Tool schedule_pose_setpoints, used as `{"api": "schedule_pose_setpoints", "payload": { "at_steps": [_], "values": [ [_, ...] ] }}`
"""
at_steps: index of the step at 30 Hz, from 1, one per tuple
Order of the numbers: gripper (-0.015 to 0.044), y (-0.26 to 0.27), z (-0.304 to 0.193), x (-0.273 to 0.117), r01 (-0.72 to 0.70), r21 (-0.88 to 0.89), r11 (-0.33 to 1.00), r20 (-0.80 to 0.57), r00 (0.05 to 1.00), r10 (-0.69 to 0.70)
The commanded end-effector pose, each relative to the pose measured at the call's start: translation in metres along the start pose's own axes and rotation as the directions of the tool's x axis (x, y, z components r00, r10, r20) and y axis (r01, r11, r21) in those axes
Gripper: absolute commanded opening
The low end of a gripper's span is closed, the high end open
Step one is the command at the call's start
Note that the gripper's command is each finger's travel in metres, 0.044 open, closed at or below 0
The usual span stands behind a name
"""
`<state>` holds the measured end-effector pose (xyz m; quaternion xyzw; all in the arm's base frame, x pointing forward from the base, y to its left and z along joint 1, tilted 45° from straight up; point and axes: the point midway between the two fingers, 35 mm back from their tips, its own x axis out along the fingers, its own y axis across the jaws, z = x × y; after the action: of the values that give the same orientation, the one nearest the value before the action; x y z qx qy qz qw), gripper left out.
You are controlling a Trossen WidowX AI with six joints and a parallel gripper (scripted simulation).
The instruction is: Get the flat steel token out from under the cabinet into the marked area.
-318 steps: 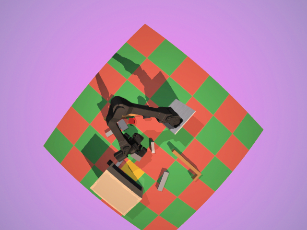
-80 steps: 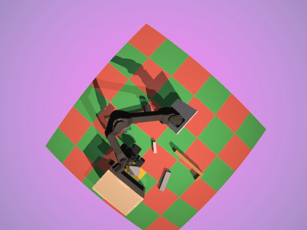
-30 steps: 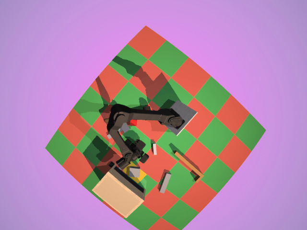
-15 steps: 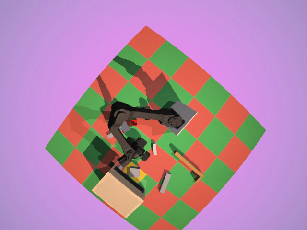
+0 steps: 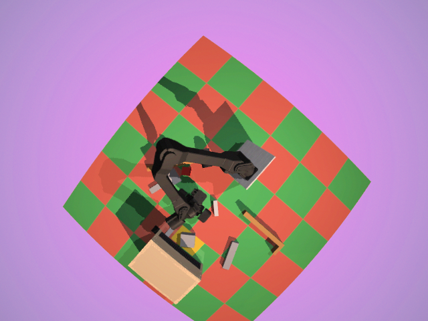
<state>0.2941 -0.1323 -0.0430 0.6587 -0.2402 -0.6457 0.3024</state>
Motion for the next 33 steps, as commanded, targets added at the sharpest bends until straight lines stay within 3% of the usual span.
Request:
{"api": "schedule_pose_setpoints", "payload": {
  "at_steps": [1, 33],
  "values": [
    [0.0000, -0.001, 0.009, 0.001, 0.002, -0.009, 1.000, 0.007, 1.000, -0.002],
    [0.0000, 0.003, 0.044, 0.001, 0.002, -0.011, 1.000, 0.009, 1.000, -0.002]
  ]
}}
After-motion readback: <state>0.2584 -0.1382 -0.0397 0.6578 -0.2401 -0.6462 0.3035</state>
